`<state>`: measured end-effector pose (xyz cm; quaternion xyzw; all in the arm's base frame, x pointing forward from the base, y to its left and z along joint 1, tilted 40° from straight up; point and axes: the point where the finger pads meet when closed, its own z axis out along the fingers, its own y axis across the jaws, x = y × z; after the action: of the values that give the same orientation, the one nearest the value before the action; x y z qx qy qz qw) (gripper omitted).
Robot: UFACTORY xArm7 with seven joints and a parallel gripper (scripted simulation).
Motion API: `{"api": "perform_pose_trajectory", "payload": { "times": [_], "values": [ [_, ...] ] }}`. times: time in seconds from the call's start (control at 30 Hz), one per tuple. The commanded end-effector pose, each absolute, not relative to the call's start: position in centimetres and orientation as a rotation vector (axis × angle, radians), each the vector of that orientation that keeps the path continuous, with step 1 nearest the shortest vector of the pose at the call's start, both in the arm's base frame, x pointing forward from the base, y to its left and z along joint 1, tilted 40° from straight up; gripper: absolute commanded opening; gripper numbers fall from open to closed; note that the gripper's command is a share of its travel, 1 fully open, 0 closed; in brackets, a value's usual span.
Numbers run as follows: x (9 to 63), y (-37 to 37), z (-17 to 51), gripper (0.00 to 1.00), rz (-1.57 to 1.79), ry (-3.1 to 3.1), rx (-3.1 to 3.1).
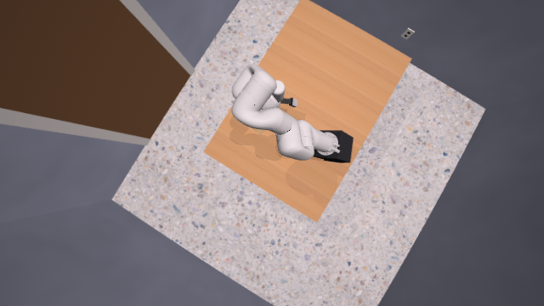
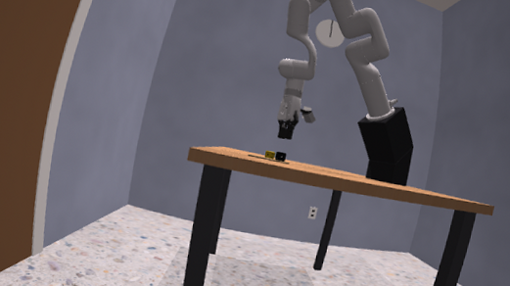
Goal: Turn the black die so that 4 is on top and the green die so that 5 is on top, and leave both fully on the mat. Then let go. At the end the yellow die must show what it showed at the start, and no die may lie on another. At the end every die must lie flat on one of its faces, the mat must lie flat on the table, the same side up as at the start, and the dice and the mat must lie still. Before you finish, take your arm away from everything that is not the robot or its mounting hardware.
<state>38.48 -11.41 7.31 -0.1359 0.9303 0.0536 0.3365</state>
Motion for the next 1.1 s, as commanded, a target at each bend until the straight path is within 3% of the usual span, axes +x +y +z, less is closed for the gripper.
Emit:
{"api": "perform_pose_trajectory", "payload": {
  "times": [0.0,1.07],
  "values": [
    [38.5,-11.5,7.3,0.47,0.139,2.425,-0.352],
    [39.9,-11.0,5.5,0.47,0.139,2.425,-0.352]
  ]
}}
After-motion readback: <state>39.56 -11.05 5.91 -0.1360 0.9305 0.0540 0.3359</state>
